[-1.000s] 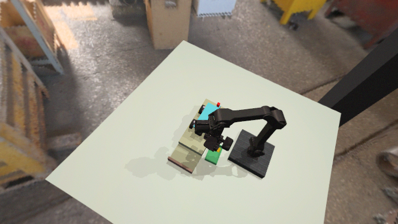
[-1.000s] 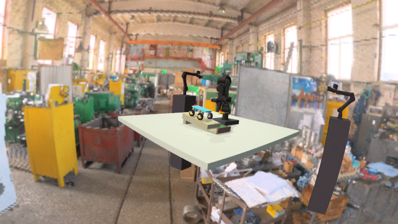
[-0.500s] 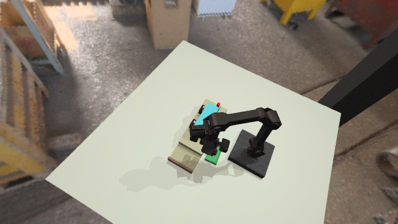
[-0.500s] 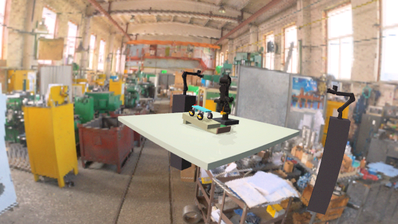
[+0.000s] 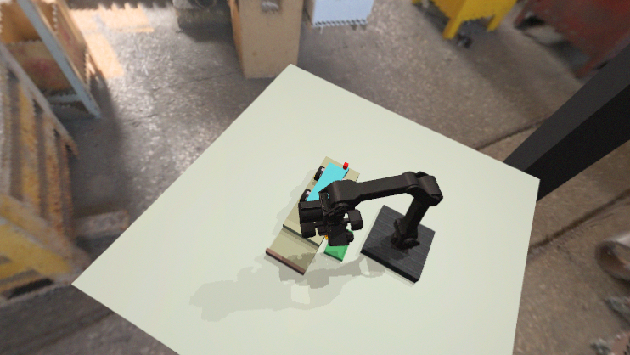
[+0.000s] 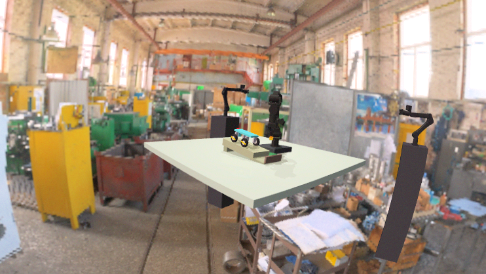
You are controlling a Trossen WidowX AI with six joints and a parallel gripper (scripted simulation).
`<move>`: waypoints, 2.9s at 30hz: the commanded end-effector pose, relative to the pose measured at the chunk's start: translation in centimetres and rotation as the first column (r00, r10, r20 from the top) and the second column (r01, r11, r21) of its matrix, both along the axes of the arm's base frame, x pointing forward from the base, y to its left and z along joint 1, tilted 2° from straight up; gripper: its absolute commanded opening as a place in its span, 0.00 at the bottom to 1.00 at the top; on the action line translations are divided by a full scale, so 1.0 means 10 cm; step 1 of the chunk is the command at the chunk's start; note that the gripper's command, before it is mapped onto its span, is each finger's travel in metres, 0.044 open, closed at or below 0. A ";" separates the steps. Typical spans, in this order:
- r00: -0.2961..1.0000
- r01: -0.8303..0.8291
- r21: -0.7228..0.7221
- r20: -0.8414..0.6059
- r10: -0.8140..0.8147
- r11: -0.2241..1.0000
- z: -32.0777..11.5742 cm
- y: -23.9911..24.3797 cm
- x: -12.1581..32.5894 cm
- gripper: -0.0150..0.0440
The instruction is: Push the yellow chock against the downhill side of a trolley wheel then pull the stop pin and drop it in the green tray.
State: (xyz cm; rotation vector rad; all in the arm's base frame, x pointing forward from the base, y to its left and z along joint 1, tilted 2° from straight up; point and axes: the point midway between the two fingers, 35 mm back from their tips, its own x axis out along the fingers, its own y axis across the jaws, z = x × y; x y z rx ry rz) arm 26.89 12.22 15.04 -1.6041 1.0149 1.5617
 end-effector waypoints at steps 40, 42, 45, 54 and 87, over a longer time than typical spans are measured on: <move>0.639 -0.767 -0.005 -0.097 0.763 0.642 -0.05 -0.01 0.29 0.25; 0.640 -0.767 -0.005 -0.097 0.763 0.642 -0.05 -0.01 0.31 0.25; 0.640 -0.767 -0.005 -0.097 0.763 0.642 -0.08 -0.01 0.30 0.25; 0.640 -0.767 -0.005 -0.097 0.763 0.642 -0.32 -0.04 0.29 0.25; 0.639 -0.767 -0.006 -0.099 0.762 0.642 -0.66 -0.21 0.26 0.25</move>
